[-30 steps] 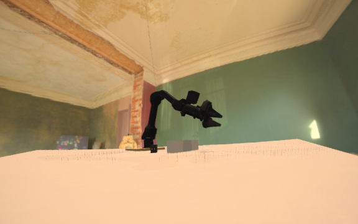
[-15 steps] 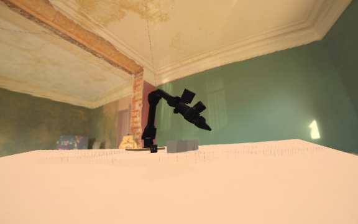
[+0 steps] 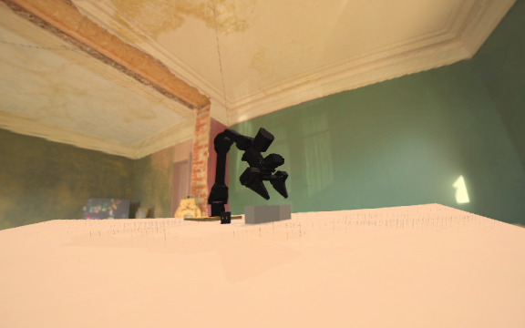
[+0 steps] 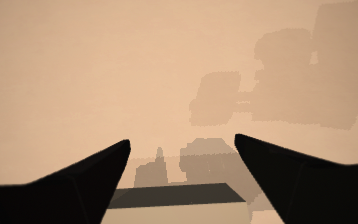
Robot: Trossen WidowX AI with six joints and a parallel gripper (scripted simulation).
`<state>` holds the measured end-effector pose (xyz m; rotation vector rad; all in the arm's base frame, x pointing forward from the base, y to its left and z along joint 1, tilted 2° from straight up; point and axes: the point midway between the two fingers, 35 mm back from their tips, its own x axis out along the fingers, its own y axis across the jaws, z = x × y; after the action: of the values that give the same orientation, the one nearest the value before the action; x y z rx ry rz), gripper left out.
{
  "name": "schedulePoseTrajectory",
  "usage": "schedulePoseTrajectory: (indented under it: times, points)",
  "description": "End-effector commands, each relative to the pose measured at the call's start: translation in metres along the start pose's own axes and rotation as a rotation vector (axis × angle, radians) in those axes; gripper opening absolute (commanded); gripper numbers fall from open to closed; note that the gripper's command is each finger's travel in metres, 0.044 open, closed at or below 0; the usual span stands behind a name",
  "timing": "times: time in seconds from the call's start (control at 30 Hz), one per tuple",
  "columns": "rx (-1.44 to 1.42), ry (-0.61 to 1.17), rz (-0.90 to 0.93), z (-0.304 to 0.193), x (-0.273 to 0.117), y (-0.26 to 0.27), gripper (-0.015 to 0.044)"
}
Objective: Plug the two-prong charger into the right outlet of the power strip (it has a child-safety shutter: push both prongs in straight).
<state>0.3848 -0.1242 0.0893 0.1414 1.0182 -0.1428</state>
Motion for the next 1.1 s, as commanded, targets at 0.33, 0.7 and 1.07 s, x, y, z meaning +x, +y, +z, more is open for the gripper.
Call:
schedulePoseTrajectory:
  times: [0.33, 0.7, 1.07]
  points:
    - [0.345, 0.272, -0.107, -0.068, -0.036, -0.045, 0.0440]
    - [0.609, 0.486, -0.195, -0.123, -0.073, -0.062, 0.0440]
    - [0.713, 0.573, -0.232, -0.143, -0.090, -0.063, 0.0440]
